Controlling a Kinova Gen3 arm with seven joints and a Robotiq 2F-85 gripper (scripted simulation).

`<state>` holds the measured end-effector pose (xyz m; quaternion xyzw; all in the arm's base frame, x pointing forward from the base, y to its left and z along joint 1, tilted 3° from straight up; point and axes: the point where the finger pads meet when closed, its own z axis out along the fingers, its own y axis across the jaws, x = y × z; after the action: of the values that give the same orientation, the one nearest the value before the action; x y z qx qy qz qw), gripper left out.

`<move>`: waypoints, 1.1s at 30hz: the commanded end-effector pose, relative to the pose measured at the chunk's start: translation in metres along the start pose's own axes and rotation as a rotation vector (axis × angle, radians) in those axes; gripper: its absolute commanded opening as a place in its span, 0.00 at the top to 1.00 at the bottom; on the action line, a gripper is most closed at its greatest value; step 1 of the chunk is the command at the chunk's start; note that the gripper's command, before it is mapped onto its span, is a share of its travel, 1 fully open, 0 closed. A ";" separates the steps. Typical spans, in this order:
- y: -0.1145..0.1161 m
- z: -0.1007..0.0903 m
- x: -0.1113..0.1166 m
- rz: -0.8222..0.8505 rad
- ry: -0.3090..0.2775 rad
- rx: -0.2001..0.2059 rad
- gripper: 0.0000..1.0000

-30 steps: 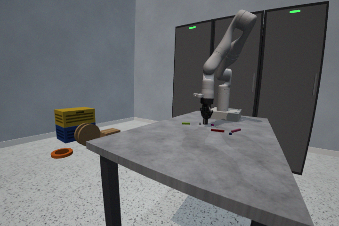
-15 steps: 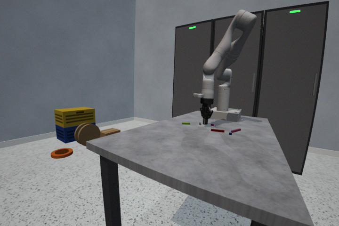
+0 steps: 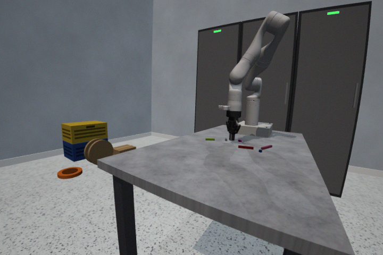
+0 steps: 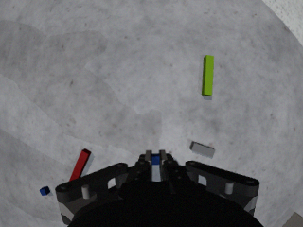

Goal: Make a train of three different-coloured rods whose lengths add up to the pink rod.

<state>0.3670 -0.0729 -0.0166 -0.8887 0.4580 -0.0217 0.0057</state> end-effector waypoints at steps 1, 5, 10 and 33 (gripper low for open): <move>0.000 0.000 0.000 0.000 0.001 0.001 0.95; 0.000 0.000 0.000 0.000 0.001 0.001 0.95; 0.000 0.000 0.000 0.000 0.001 0.001 0.95; 0.000 0.011 0.000 0.000 0.001 0.001 0.95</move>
<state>0.3687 -0.0718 -0.0262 -0.8891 0.4570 -0.0229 0.0069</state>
